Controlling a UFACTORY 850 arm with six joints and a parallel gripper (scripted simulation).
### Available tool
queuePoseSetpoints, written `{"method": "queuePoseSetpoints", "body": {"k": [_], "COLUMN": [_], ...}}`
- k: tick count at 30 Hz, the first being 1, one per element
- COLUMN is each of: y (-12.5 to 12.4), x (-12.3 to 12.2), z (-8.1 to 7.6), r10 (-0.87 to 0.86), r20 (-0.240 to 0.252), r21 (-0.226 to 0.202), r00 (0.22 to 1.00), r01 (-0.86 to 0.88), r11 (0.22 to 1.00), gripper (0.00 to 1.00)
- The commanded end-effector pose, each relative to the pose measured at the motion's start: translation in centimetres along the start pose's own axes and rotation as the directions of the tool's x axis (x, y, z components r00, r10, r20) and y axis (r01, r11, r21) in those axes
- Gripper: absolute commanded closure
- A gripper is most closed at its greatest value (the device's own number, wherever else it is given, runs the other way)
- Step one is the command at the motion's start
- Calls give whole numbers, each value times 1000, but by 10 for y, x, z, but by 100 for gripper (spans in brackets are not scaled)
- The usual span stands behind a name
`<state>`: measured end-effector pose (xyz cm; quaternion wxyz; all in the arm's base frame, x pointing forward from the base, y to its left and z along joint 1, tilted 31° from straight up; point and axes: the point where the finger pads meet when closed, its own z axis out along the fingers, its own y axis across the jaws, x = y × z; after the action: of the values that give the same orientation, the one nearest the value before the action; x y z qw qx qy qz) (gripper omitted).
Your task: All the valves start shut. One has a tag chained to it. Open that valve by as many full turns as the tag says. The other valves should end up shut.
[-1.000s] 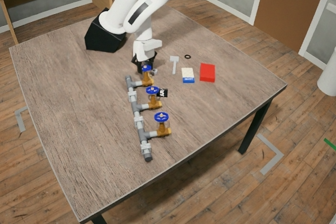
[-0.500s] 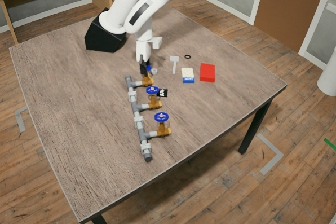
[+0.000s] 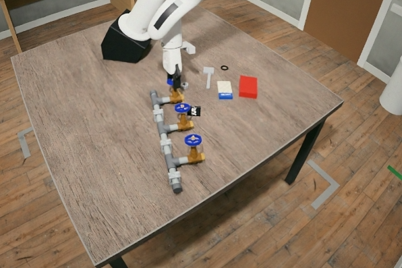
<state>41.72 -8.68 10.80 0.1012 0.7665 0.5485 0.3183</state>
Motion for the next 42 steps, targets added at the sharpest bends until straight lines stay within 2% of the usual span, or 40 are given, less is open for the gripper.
{"method": "queuePoseSetpoints", "body": {"k": [1, 11, 12, 42], "y": [0, 0, 0, 0], "x": [0, 0, 0, 0], "z": [0, 0, 0, 0], "r10": [-127, -128, -128, -108], "r20": [24, 24, 24, 23], "r21": [-60, -60, -60, -61], "r00": [992, 992, 992, 994], "r01": [128, 129, 129, 110], "r11": [990, 990, 990, 992], "gripper": [100, 100, 0, 0]}}
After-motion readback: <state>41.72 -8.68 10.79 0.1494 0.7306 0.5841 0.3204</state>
